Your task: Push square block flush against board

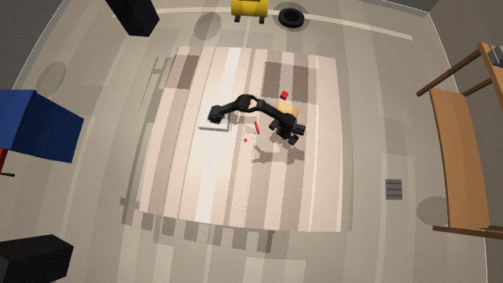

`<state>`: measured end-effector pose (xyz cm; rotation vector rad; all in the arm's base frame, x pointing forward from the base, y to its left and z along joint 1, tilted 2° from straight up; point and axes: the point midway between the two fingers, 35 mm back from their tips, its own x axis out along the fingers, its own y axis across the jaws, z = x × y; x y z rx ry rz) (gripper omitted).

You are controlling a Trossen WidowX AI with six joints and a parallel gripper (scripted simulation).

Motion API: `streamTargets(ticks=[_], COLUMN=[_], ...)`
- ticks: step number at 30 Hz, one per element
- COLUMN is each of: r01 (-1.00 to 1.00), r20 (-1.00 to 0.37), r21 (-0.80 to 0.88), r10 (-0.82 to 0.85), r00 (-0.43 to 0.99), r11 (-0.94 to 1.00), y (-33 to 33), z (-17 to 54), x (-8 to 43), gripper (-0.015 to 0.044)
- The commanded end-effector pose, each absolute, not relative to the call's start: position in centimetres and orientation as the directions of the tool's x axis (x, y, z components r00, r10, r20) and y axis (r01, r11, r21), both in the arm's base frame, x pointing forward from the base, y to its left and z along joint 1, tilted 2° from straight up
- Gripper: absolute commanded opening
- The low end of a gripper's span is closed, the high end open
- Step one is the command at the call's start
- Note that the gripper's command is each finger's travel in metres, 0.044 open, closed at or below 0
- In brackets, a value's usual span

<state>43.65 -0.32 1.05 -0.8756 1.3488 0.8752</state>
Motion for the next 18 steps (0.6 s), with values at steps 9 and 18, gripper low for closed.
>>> streamTargets(ticks=[9,18], r01=[-0.991,-0.991], r20=[-0.999,-0.999], r21=[-0.02,-0.02], r10=[0.024,0.024], r00=[0.023,0.023], r11=[0.132,0.132], y=[0.05,0.52], z=[-0.94,-0.92], x=[43.74,43.88], gripper=[0.0,0.0])
